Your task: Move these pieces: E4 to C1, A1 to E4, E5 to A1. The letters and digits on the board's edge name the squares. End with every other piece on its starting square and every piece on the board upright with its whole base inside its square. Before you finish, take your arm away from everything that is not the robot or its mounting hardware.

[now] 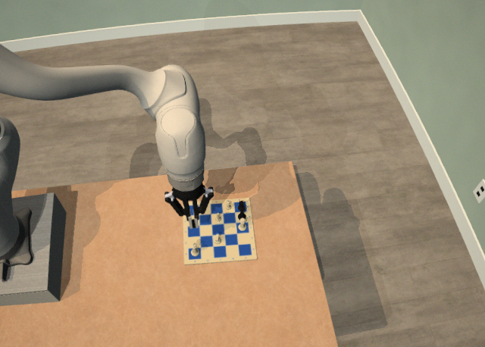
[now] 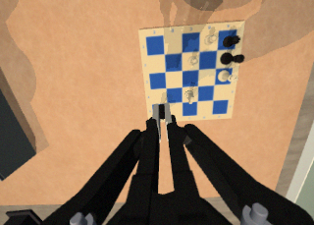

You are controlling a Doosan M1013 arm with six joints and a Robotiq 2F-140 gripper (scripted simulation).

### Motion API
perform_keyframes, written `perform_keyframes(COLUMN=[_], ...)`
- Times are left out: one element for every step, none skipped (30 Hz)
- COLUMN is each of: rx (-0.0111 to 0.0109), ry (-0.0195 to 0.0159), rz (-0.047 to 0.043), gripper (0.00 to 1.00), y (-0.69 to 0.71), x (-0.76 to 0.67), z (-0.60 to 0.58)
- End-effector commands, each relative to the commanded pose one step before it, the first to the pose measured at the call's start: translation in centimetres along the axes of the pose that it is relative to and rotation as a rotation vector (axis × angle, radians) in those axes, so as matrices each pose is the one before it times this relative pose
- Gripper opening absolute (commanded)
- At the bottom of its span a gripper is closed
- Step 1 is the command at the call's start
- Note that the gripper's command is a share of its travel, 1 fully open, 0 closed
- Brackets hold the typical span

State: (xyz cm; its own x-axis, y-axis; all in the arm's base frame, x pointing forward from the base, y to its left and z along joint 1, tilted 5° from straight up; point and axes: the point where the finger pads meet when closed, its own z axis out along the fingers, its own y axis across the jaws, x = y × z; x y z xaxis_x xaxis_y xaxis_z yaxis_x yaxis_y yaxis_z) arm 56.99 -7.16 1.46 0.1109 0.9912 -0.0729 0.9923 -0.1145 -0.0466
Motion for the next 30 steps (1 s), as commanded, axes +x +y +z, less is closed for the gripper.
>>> perform_keyframes(rx=[-0.00050,-0.00001,0.00000,0.00003,0.00000,0.00005,0.00003,0.00000,0.00000,0.00001,0.00000,0.00000,0.00000,0.00000,0.00000,0.00000,0.00000,0.00000,0.00000,0.00000,0.00000,0.00001,0.00001,0.00002,0.00000,0.00000,0.00002,0.00002,0.00000,0.00000], ry=[0.00023,0.00001,0.00000,-0.00001,0.00000,-0.00003,-0.00002,0.00000,0.00000,0.00000,0.00000,0.00000,0.00000,0.00000,0.00000,0.00000,0.00000,0.00000,0.00000,0.00000,0.00000,0.00000,-0.00001,-0.00001,0.00000,0.00000,-0.00001,-0.00001,0.00000,0.00000], rz=[0.01839,0.01009,0.00000,0.00909,0.00000,0.00647,0.00314,0.00000,0.00000,0.00056,0.00000,0.00000,0.00000,0.00000,0.00000,0.00000,0.00000,0.00000,0.00000,0.00000,0.00000,0.00000,0.00000,0.00000,0.00000,0.00000,0.00000,0.00000,0.00000,0.00000], gripper=[0.00,0.00,0.00,0.00,0.00,0.00,0.00,0.00,0.00,0.00,0.00,0.00,0.00,0.00,0.00,0.00,0.00,0.00,0.00,0.00,0.00,0.00,0.00,0.00,0.00,0.00,0.00,0.00,0.00,0.00], y=[2.958,1.571,0.000,1.307,0.000,0.862,0.396,0.000,0.000,0.069,0.000,0.000,0.000,0.000,0.000,0.000,0.000,0.000,0.000,0.000,0.000,0.000,0.000,0.000,0.000,0.000,0.000,0.000,0.001,0.001], x=[3.540,2.306,0.000,2.198,0.000,1.633,0.812,0.000,0.000,0.146,0.000,0.000,0.000,0.000,0.000,0.000,0.000,0.000,0.000,0.000,0.000,0.000,0.000,0.000,0.000,0.000,0.000,0.000,0.000,0.000], z=[-0.111,-0.008,0.000,0.019,0.000,0.028,0.018,0.000,0.000,0.004,0.000,0.000,0.000,0.000,0.000,0.000,0.000,0.000,0.000,0.002,0.014,0.037,0.068,0.105,0.000,0.000,0.146,0.190,0.236,0.280])
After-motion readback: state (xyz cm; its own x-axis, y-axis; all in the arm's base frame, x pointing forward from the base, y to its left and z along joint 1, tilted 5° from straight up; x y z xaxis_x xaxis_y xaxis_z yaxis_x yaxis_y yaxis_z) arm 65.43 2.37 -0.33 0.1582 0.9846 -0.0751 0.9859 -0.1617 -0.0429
